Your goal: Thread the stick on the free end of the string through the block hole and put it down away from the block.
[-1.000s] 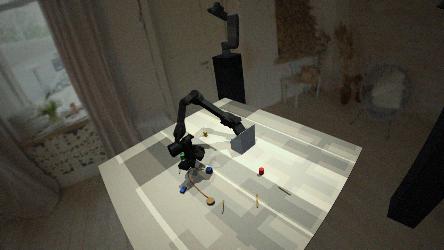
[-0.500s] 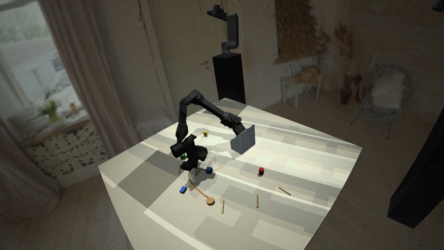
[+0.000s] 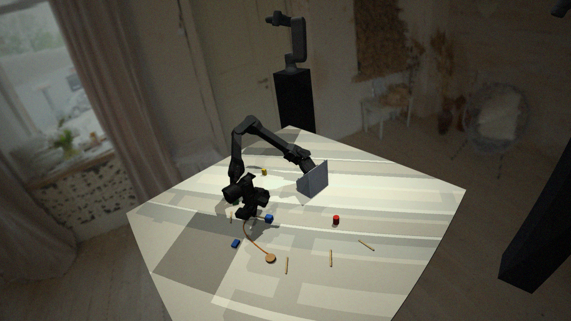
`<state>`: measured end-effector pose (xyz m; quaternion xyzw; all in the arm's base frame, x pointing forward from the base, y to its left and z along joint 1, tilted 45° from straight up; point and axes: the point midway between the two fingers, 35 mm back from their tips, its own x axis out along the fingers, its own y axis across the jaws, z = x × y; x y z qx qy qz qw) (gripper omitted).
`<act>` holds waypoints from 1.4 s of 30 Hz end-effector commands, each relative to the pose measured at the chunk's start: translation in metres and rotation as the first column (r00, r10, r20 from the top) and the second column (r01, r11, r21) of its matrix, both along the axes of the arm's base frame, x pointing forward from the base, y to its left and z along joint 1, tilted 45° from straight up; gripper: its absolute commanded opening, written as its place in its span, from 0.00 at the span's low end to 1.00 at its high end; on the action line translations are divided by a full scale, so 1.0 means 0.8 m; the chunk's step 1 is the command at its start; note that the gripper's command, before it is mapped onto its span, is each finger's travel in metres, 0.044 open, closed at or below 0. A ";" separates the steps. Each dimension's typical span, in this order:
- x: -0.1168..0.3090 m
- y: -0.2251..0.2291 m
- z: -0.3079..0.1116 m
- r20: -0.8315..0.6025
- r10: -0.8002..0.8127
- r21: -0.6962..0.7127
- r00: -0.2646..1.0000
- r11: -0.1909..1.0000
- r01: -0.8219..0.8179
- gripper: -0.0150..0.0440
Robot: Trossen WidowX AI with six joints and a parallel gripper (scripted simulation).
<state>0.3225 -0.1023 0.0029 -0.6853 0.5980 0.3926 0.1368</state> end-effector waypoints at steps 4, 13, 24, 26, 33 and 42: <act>-0.007 0.008 -0.010 -0.005 0.001 -0.003 1.000 1.000 -0.001 0.25; -0.011 0.016 -0.018 -0.005 0.001 -0.003 1.000 1.000 -0.001 0.25; -0.017 0.026 -0.027 -0.005 0.002 -0.003 1.000 1.000 -0.002 0.25; -0.018 0.028 -0.029 -0.005 0.002 -0.003 1.000 1.000 -0.002 0.25; -0.021 0.033 -0.034 -0.005 0.002 -0.003 1.000 1.000 -0.002 0.25; -0.021 0.036 -0.034 -0.001 0.002 -0.006 1.000 1.000 -0.002 0.30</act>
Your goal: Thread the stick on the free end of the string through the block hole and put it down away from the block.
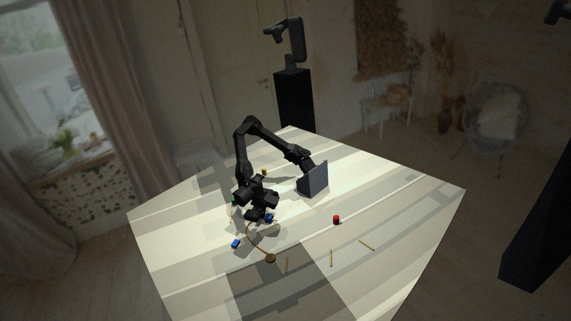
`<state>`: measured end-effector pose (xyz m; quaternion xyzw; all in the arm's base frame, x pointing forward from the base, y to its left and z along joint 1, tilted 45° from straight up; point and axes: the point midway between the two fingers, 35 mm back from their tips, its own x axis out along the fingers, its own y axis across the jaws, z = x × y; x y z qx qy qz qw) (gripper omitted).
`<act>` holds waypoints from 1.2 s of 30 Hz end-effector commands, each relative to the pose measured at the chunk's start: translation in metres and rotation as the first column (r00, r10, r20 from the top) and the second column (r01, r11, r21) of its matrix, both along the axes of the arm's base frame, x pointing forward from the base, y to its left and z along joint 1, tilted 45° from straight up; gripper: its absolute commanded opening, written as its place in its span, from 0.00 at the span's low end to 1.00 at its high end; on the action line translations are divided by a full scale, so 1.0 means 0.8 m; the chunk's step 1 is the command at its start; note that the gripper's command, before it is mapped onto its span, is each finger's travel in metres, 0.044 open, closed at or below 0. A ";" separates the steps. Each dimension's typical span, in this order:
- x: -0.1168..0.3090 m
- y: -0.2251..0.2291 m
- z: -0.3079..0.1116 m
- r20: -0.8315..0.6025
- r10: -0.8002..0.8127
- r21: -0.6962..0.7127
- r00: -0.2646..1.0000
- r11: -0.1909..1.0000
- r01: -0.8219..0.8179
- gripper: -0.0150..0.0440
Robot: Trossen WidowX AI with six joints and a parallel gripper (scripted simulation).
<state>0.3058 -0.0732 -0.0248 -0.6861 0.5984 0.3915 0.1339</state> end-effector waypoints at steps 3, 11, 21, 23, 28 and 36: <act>0.000 0.000 0.000 0.001 0.000 0.000 1.000 1.000 0.000 0.43; 0.006 0.051 0.049 0.000 0.000 0.006 1.000 1.000 0.000 0.46; 0.005 0.070 0.064 0.047 -0.031 0.003 0.998 1.000 0.031 0.46; 0.004 0.073 0.062 0.168 -0.151 0.015 0.974 0.988 0.151 0.46; -0.001 0.080 0.055 0.463 -0.447 0.117 0.765 0.887 0.448 0.46; -0.008 0.092 0.044 0.712 -0.692 0.431 0.118 0.563 0.705 0.46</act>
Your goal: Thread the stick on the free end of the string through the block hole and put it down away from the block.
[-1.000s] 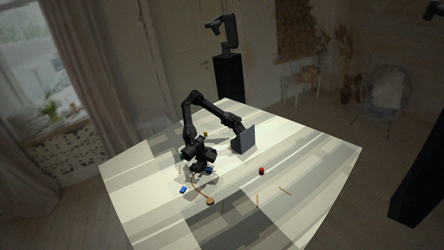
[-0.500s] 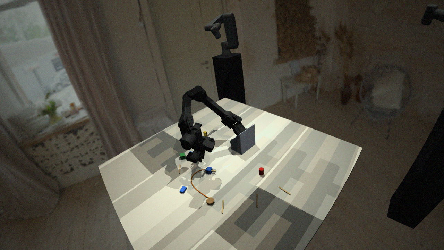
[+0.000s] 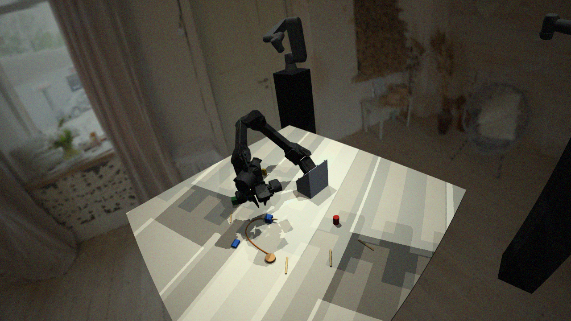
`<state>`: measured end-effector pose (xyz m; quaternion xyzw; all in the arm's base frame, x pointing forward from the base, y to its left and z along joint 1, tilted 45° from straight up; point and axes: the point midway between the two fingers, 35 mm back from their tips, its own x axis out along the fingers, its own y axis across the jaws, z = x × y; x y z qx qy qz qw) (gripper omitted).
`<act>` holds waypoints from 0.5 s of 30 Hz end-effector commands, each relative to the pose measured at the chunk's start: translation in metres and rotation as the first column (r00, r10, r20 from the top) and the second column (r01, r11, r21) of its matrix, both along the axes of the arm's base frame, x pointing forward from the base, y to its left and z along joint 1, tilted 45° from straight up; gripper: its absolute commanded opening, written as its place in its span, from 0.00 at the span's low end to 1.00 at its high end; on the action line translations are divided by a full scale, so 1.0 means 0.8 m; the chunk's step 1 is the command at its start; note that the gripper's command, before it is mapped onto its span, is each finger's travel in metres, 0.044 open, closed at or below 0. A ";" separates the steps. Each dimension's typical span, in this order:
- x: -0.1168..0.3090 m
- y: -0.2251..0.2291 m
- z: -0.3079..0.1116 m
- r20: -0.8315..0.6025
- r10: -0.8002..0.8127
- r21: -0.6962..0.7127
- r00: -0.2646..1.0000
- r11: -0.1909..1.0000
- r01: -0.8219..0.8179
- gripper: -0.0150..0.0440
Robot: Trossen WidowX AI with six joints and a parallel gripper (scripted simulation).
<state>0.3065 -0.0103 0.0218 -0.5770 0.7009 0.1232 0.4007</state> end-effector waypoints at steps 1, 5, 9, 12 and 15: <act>-0.009 0.015 -0.015 0.465 -0.475 0.126 0.747 0.870 0.476 0.46; -0.013 0.020 -0.019 0.595 -0.605 0.231 0.529 0.759 0.609 0.46; -0.015 0.023 -0.022 0.664 -0.672 0.328 0.327 0.656 0.680 0.46; -0.017 0.026 -0.025 0.695 -0.699 0.408 0.164 0.572 0.711 0.46; -0.019 0.028 -0.027 0.707 -0.707 0.489 -0.002 0.487 0.724 0.46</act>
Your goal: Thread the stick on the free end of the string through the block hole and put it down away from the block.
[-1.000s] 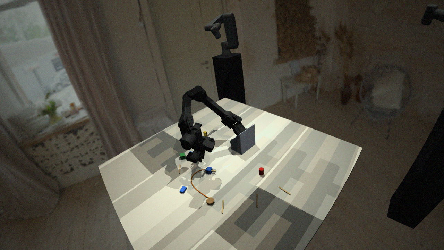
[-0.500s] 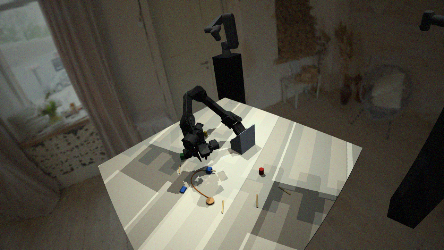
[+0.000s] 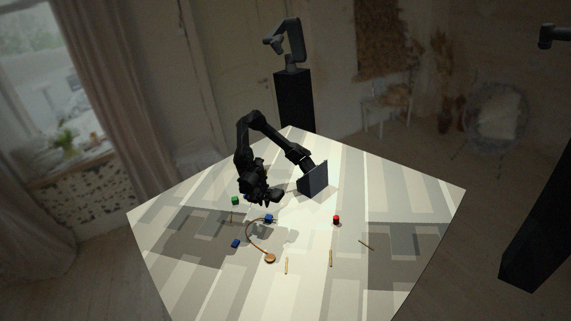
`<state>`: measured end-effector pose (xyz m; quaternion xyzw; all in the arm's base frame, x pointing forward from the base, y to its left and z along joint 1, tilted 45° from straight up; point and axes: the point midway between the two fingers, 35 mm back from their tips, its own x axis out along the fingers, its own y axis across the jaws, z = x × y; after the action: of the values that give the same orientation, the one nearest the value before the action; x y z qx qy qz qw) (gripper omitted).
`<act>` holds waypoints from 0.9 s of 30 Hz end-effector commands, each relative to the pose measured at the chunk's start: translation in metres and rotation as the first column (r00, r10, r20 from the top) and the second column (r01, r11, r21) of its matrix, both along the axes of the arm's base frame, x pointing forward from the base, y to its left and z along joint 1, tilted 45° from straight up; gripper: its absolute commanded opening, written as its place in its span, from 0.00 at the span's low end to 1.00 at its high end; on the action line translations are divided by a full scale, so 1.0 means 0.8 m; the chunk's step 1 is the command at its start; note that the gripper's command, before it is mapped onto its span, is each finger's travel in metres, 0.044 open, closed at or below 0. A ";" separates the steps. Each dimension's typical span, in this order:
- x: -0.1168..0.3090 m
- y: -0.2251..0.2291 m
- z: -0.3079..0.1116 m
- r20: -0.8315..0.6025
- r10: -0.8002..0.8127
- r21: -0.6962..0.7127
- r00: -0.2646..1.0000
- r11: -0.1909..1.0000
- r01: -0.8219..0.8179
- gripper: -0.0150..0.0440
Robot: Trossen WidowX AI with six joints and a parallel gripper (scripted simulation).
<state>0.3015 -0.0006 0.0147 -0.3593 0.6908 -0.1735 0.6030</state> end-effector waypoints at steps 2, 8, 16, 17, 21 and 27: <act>-0.014 0.018 -0.020 0.516 -0.536 0.159 0.668 0.826 0.541 0.46; -0.018 0.022 -0.024 0.645 -0.660 0.294 0.385 0.679 0.672 0.46; -0.020 0.025 -0.026 0.697 -0.704 0.415 0.136 0.551 0.724 0.46; -0.020 0.025 -0.026 0.697 -0.704 0.415 0.136 0.551 0.724 0.46; -0.020 0.025 -0.026 0.697 -0.704 0.415 0.136 0.551 0.724 0.46; -0.020 0.025 -0.026 0.697 -0.704 0.415 0.136 0.551 0.724 0.46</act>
<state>0.2882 0.0184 -0.0028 0.1164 0.4238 -0.5779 0.6877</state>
